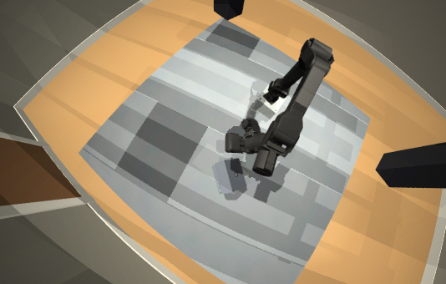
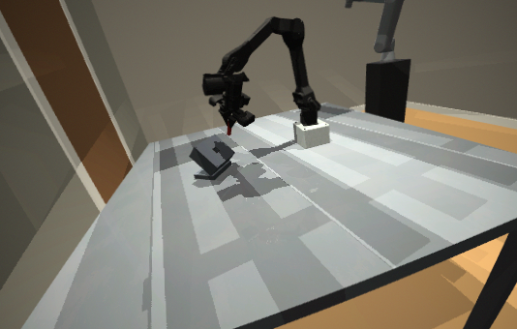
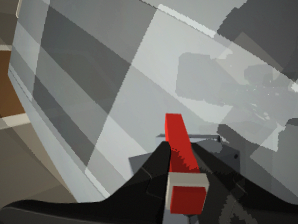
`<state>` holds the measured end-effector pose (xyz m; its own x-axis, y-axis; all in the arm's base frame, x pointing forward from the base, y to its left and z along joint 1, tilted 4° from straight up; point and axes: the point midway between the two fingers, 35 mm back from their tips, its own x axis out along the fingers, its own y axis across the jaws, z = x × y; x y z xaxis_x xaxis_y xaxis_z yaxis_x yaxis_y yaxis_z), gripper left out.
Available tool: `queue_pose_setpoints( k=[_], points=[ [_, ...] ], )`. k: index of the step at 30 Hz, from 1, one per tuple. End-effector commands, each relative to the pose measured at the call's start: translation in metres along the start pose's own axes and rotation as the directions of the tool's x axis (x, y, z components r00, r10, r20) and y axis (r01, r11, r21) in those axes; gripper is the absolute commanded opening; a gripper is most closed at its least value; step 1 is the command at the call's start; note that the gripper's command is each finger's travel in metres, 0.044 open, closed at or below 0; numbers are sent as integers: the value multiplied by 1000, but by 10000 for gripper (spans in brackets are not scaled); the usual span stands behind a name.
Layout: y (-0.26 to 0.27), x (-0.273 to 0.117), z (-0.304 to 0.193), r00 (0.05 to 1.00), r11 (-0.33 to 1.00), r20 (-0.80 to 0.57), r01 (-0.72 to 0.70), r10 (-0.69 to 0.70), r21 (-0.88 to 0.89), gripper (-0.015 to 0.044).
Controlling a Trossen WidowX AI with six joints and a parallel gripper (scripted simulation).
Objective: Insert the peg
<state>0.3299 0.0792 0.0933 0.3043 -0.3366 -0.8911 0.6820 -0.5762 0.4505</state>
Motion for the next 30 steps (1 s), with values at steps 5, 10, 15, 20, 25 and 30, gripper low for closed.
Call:
queue_pose_setpoints(
  k=[5,10,15,20,25,30],
  points=[
    [-4,-7,-7,999,999,-16,-31,31,-9,0],
    [-8,-11,-12,999,999,-27,-48,47,-20,0],
    [-12,-15,-16,997,997,-38,-64,63,-29,0],
    [-16,-19,-20,996,996,-49,-81,79,-39,0],
    [-20,-23,-24,994,994,-62,-97,94,-47,0],
    [-24,-27,-28,991,992,-74,-114,110,-56,0]
  ],
)
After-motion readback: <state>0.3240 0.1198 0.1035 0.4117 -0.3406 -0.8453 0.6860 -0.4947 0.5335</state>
